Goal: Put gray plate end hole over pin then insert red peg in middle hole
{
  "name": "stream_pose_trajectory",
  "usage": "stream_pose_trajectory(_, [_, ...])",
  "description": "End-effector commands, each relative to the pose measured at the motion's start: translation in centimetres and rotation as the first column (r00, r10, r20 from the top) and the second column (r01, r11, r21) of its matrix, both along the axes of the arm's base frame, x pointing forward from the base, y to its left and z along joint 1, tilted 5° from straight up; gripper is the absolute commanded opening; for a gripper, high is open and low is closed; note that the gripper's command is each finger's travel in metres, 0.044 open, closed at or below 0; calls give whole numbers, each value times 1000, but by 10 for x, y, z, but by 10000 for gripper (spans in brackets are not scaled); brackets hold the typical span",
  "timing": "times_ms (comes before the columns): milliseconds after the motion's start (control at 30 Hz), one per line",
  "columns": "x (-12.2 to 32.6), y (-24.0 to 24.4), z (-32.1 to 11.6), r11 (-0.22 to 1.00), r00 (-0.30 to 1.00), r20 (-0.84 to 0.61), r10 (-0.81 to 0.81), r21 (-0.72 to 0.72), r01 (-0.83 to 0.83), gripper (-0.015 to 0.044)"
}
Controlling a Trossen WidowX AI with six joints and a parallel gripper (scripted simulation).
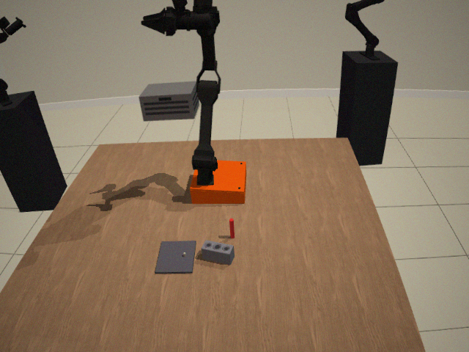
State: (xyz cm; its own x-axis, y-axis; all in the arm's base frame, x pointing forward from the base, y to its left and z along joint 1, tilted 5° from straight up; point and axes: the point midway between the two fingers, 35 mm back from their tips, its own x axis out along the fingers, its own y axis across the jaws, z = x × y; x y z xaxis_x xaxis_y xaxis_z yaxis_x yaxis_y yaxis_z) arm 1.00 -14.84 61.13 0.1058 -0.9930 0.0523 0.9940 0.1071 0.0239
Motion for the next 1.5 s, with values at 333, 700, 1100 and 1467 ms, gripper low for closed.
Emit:
stream_pose_trajectory(333, [137, -2, -41, 961, 849, -457, 264, 53, -270, 440])
stream_pose_trajectory(700, [264, 23, -122, 818, 448, -741, 500, 234, -526, 440])
stream_pose_trajectory(1100, [358, 82, -294, 488, -358, -731, 580, 664, -566, 440])
stream_pose_trajectory(1467, [348, 154, -455, 88, -880, -252, 403, 967, -237, 440])
